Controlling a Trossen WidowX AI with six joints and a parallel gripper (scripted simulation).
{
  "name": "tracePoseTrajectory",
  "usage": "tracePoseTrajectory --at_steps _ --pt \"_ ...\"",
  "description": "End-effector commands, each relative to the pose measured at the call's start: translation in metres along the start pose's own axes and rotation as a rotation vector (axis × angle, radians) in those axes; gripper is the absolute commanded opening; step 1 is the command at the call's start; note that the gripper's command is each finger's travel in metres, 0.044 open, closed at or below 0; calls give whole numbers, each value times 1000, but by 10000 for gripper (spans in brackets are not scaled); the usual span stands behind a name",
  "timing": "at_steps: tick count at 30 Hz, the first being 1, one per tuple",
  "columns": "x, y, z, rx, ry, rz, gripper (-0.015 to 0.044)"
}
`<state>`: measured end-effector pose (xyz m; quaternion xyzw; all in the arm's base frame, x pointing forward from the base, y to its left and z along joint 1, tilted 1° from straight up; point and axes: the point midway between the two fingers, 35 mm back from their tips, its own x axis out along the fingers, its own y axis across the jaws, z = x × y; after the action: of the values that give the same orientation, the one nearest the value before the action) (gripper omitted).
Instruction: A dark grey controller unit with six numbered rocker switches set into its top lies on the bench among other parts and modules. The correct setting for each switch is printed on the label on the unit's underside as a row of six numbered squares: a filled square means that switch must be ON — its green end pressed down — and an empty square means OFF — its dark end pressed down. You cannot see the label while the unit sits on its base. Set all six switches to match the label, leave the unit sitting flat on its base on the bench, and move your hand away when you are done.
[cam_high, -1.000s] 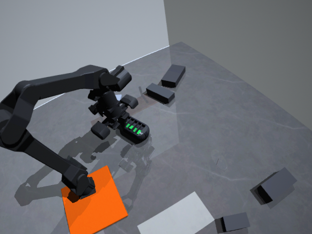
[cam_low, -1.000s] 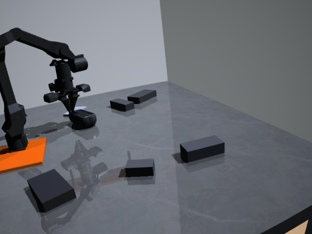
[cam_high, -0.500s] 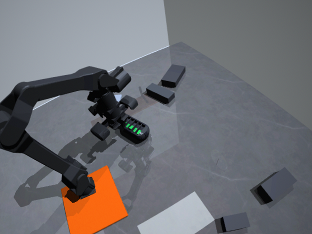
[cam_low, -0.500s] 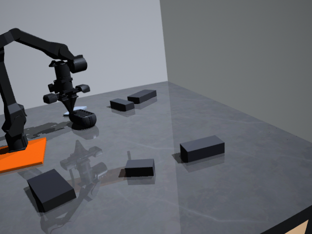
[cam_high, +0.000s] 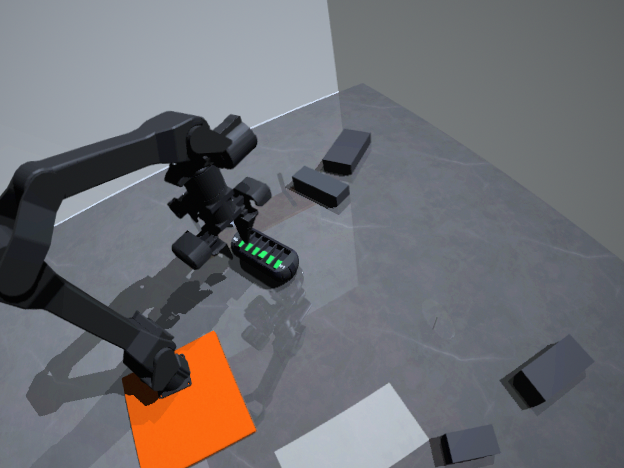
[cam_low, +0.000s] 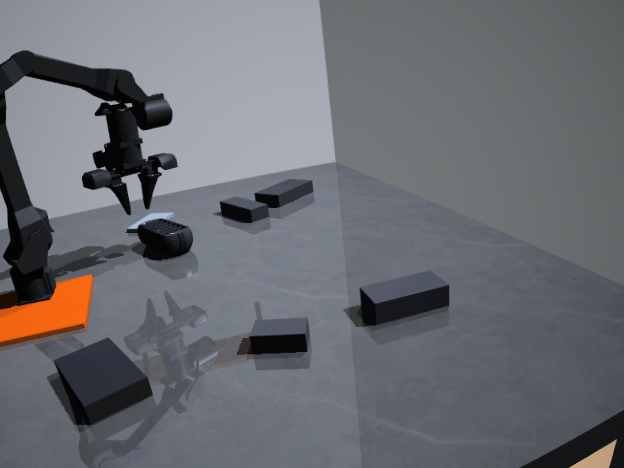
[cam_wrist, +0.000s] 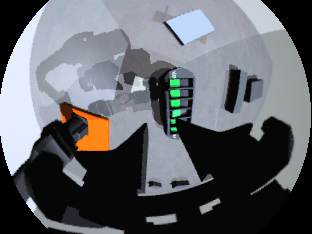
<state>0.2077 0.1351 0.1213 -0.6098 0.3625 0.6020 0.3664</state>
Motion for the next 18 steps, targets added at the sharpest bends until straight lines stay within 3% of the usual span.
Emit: tracePoseTrajectory --at_steps 1,3,16,18 --pt "-16 -1 0 2 -1 -13 289" --pt "-16 -1 0 2 -1 -13 341" --pt "-16 -1 0 2 -1 -13 0" --pt "-16 -1 0 2 -1 -13 0"
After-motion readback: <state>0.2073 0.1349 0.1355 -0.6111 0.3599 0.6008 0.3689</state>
